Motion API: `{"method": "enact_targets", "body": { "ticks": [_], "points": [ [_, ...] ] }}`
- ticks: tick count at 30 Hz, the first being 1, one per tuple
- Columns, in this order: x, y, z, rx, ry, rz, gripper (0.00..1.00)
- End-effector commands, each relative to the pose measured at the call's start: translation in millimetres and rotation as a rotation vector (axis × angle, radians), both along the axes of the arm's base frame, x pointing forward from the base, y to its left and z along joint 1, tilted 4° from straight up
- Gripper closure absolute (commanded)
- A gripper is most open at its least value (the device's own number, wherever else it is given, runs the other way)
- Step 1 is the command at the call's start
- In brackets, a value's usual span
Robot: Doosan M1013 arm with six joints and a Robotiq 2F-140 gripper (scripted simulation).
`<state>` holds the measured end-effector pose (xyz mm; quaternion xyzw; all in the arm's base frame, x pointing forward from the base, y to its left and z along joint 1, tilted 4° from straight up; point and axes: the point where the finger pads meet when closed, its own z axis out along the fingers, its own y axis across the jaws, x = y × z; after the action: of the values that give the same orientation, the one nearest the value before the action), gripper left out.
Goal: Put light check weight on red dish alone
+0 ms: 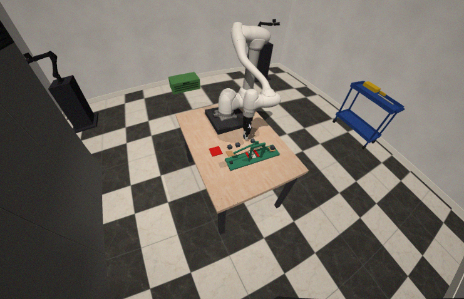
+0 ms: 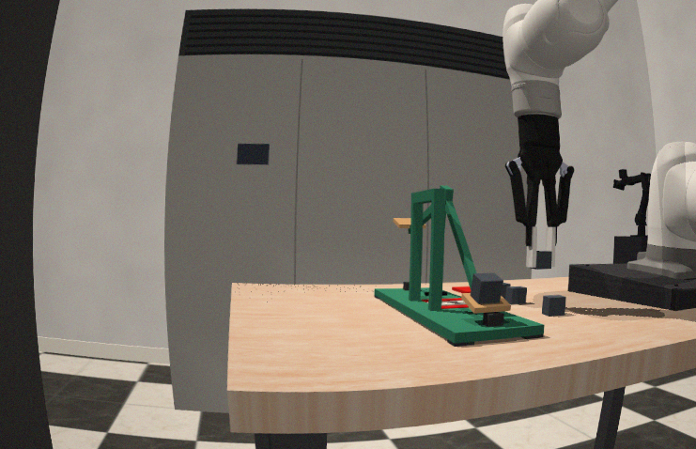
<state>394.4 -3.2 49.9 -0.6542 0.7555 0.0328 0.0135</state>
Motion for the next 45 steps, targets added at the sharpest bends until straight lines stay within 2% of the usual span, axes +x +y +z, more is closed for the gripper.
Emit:
{"method": "enact_targets", "body": {
  "ticks": [1, 17, 23, 26, 31, 33, 37, 38, 41, 42, 45],
  "points": [
    [1, -3, 2, -0.004, -0.001, -0.004, 0.76],
    [1, -4, 2, -0.004, -0.001, -0.003, 0.76],
    [1, -7, 4, -0.003, -0.006, 0.067, 0.76],
    [0, -27, 16, -0.003, -0.006, 0.075, 0.76],
    [-2, -78, 47, -0.003, -0.006, 0.075, 0.76],
    [-2, -78, 47, -0.003, -0.006, 0.075, 0.76],
    [-4, -126, 76, -0.003, -0.006, 0.075, 0.76],
    [-4, -126, 76, -0.003, -0.006, 0.075, 0.76],
    [-6, -161, 97, -0.003, -0.006, 0.075, 0.76],
    [-6, -161, 97, -0.003, -0.006, 0.075, 0.76],
    [-7, -191, 115, -0.003, -0.006, 0.075, 0.76]
  ]
}}
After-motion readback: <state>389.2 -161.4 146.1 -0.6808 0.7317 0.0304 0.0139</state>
